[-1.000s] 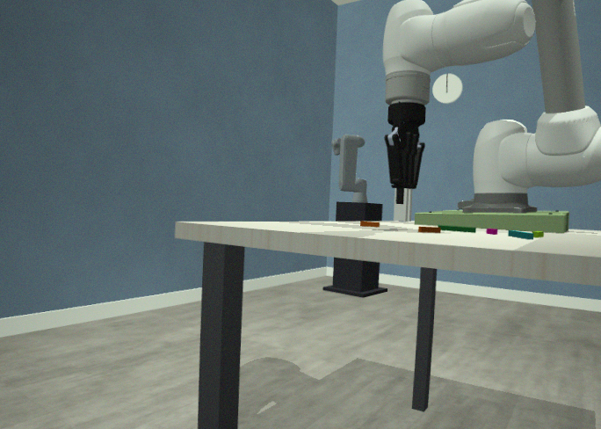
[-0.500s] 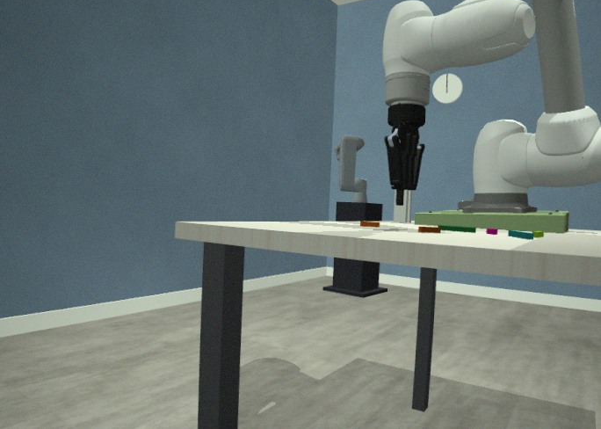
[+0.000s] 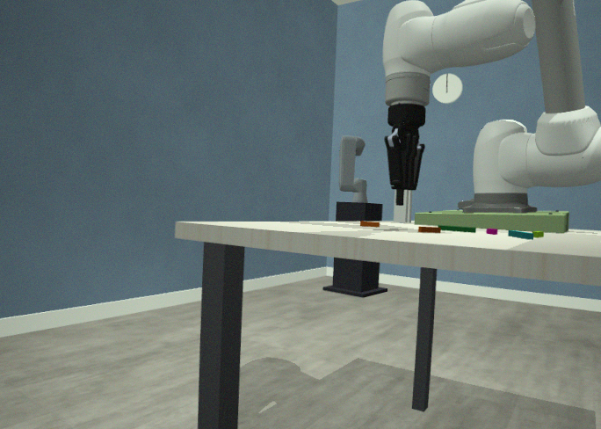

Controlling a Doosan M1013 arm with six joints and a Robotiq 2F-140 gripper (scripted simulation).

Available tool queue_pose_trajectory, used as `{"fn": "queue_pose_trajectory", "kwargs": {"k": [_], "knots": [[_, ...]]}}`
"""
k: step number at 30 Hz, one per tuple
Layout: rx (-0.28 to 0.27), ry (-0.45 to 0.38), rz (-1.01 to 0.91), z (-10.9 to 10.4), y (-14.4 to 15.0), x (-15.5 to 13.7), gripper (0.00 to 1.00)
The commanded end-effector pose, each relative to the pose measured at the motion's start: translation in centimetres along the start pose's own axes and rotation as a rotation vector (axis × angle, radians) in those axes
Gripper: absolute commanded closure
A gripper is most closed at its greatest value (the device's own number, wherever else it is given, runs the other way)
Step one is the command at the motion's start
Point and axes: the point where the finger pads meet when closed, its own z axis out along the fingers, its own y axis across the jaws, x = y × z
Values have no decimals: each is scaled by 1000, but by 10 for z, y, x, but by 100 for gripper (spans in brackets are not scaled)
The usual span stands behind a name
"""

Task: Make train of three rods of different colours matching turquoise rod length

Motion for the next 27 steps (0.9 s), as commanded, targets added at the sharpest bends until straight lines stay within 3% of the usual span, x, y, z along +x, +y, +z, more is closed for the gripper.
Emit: {"fn": "queue_pose_trajectory", "kwargs": {"k": [1, 27], "knots": [[0, 0, 0, 0, 0, 0, 97], [0, 0, 0, 9, 0, 0, 97]]}}
